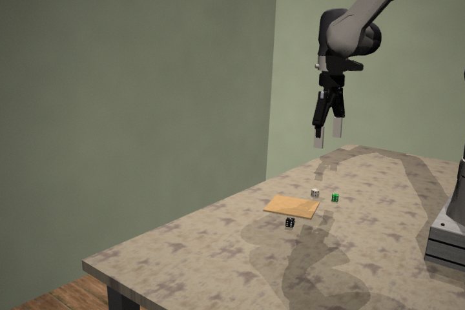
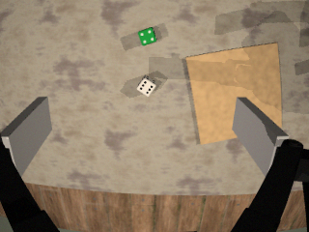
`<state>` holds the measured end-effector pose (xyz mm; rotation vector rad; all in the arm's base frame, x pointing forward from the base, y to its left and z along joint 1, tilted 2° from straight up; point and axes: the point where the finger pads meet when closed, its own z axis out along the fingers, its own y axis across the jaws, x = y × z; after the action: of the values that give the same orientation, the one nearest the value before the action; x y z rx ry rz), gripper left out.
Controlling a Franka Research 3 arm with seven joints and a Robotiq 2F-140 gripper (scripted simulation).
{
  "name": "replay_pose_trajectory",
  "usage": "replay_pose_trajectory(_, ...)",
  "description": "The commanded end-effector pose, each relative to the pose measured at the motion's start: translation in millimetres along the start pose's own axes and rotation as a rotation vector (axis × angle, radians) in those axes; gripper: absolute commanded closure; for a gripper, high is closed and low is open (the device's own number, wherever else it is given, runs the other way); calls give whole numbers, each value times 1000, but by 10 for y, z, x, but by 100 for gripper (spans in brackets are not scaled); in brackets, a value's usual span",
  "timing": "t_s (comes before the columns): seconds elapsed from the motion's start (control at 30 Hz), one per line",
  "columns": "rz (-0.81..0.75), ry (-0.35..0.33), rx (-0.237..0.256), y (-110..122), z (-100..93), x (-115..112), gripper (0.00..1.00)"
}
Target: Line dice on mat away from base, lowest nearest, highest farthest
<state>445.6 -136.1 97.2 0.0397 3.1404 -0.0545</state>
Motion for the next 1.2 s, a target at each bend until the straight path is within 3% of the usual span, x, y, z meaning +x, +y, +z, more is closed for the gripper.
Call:
replay_pose_trajectory(0.0,-10,-7,-3,-3,-8,-14,0)
replay_pose_trajectory(0.17,-10,-7,-3,-3,-8,-14,0)
replay_pose_trajectory(0.2,-4,-5,-18,-57,73,125,0)
replay_pose_trajectory(0.6,-4,-5,-18,-57,73,125,0)
replay_pose_trajectory(0.63,0,-3,-31,-94,142,246,0)
replay_pose_trajectory(1.0,0,-3,-31,-94,142,246,0)
replay_pose_trajectory(1.17,10,-1,-68,-145,317,557,0)
